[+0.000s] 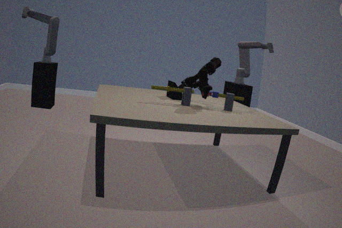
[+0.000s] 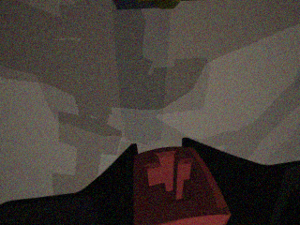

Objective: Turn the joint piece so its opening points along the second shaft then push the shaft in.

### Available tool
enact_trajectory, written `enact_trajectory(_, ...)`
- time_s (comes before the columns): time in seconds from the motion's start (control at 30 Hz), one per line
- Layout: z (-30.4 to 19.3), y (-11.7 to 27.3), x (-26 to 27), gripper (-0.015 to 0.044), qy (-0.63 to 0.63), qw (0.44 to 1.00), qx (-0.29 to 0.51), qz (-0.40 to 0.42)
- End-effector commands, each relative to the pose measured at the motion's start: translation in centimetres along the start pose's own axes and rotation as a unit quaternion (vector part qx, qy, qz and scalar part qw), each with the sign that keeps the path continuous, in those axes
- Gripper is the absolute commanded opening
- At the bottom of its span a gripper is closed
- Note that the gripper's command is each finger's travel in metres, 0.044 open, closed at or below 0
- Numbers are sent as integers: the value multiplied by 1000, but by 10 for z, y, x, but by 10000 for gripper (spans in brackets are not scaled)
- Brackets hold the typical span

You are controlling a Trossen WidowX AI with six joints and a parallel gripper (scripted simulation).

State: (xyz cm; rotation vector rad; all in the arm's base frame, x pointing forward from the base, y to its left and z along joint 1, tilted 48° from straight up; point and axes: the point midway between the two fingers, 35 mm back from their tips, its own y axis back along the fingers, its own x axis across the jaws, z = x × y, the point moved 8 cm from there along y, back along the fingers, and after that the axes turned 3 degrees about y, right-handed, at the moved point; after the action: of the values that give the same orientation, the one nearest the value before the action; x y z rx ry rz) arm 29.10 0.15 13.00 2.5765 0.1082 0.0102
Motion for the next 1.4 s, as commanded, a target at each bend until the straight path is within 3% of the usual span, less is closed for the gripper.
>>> enact_trajectory(0.0, 0, 0, 0, 0, 0, 1000, -1, 0)
enact_trajectory(0.13, 0, 0, 0, 0, 0, 1000, -1, 0)
enact_trajectory(0.3, 0, 0, 0, 131, 0, 1000, -1, 0)
enact_trajectory(0.4, 0, 0, 0, 147, 0, 1000, -1, 0)
enact_trajectory(0.77, 0, 0, 0, 436, 0, 1000, -1, 0)
enact_trajectory(1.2, -1, 0, 0, 440, 0, 1000, -3, -1)
enact_trajectory(1.37, -15, 7, 1, 440, 2, 997, -73, -13)
